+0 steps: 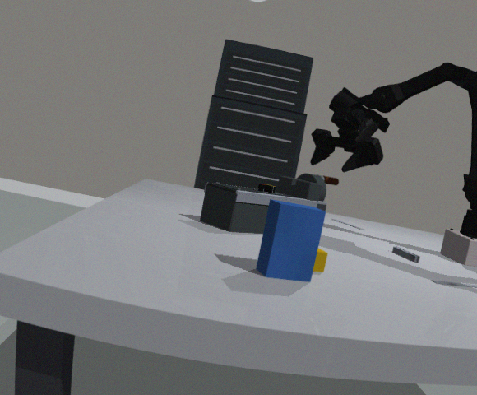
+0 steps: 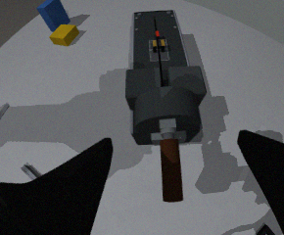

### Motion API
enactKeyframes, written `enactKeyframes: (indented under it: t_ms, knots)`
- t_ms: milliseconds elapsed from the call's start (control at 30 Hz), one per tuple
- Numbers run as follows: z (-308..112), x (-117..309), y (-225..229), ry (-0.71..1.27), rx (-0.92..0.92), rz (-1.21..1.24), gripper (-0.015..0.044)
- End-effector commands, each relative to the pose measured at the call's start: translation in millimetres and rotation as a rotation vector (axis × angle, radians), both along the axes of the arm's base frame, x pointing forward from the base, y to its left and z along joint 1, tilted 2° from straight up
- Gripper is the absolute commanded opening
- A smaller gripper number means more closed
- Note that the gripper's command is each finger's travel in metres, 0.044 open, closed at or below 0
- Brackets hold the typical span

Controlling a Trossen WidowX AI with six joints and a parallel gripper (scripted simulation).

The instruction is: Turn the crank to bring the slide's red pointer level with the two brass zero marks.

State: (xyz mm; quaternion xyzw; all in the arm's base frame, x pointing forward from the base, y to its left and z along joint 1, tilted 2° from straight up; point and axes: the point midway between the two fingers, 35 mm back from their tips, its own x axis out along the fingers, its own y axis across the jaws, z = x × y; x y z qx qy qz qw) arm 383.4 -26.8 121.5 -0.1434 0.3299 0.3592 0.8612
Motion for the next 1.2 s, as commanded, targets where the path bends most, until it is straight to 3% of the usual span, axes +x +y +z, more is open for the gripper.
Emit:
enactKeyframes:
  t_ms: [0,900,1167]
  knots:
    - [-12,0,1,0.009,0.005,0.002,0.0440]
    - [-53,0,3,0.009,0.006,0.002,0.0440]
    - [-53,0,3,0.009,0.006,0.002,0.0230]
